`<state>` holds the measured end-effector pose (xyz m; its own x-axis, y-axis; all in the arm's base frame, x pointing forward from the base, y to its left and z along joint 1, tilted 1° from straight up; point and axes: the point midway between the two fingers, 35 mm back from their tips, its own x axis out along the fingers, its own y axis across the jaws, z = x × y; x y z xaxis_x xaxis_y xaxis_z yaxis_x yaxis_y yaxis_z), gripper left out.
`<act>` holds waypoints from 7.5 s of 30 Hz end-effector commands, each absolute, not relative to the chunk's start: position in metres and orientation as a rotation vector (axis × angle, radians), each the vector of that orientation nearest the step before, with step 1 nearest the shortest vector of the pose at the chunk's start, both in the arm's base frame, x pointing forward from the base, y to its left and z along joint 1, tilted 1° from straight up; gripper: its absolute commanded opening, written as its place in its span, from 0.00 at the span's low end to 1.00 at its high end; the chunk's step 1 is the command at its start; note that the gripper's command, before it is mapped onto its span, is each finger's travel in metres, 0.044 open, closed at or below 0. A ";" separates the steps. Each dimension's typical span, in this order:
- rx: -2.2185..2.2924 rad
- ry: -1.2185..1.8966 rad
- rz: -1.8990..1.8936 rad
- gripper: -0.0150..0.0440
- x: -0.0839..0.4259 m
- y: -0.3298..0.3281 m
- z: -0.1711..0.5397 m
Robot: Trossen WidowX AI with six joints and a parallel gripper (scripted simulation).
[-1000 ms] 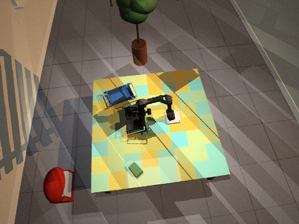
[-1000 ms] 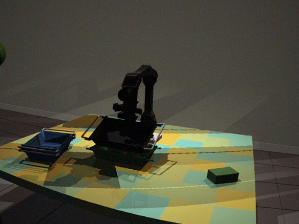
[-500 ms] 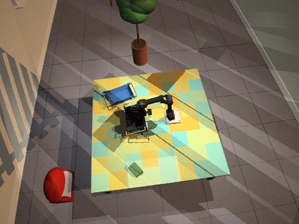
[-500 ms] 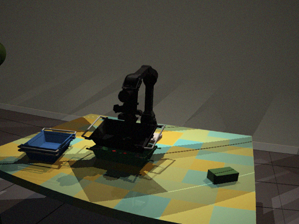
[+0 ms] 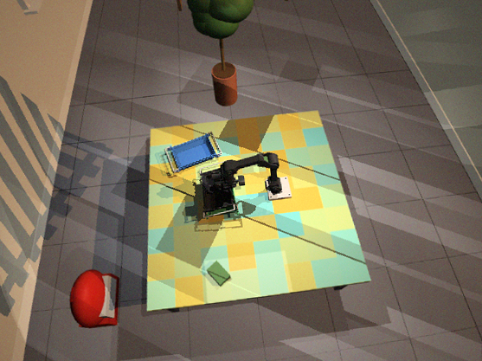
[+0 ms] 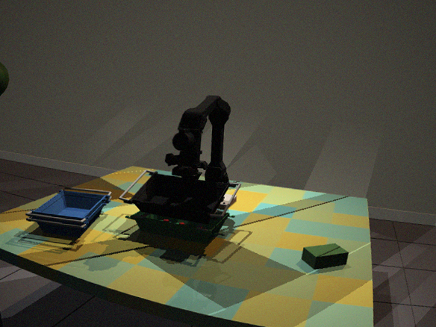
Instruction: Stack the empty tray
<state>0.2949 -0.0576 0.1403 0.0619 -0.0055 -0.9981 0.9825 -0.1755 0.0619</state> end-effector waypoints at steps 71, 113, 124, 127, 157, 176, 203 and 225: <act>1.354 1.095 -1.303 0.25 0.288 -0.057 0.127; 1.367 1.072 -1.288 0.25 0.291 -0.057 0.132; 1.354 1.095 -1.303 0.25 0.286 -0.056 0.118; 1.354 1.095 -1.303 0.25 0.286 -0.056 0.118; 1.354 1.095 -1.303 0.25 0.286 -0.056 0.118; 1.354 1.095 -1.303 0.25 0.286 -0.056 0.118; 1.353 1.095 -1.303 0.25 0.283 -0.056 0.108; 1.353 1.095 -1.303 0.25 0.283 -0.056 0.108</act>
<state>0.2893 -0.0566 0.1150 0.0725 -0.0072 -0.9973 0.9818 -0.1753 0.0726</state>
